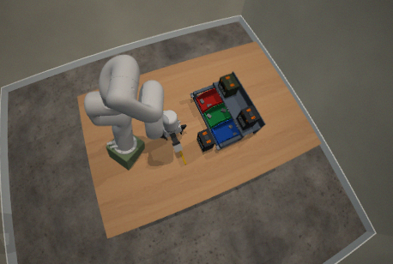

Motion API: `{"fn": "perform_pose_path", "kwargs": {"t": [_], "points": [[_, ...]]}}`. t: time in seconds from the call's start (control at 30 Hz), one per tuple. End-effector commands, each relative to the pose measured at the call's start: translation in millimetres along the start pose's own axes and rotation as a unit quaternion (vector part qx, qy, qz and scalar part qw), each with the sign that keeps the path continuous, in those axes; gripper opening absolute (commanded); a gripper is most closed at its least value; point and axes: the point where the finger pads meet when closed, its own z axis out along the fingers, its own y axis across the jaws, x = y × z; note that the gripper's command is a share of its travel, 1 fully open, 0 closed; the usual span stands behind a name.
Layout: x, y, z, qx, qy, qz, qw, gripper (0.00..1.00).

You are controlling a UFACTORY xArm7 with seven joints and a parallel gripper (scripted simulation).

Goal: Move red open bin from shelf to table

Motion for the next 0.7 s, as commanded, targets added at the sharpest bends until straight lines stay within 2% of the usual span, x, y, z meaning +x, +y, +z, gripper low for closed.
{"fn": "perform_pose_path", "kwargs": {"t": [0.0, 0.4, 0.57, 0.67], "points": [[0.3, -0.5, -0.2, 0.001, 0.0, 0.0, 1.0, 1.0], [0.3, -0.5, -0.2, 0.001, 0.0, 0.0, 1.0, 1.0], [0.3, -0.3, -50.2, 0.001, 0.0, 0.0, 1.0, 1.0], [0.3, -0.3, -50.2, 0.001, 0.0, 0.0, 1.0, 1.0]]}}
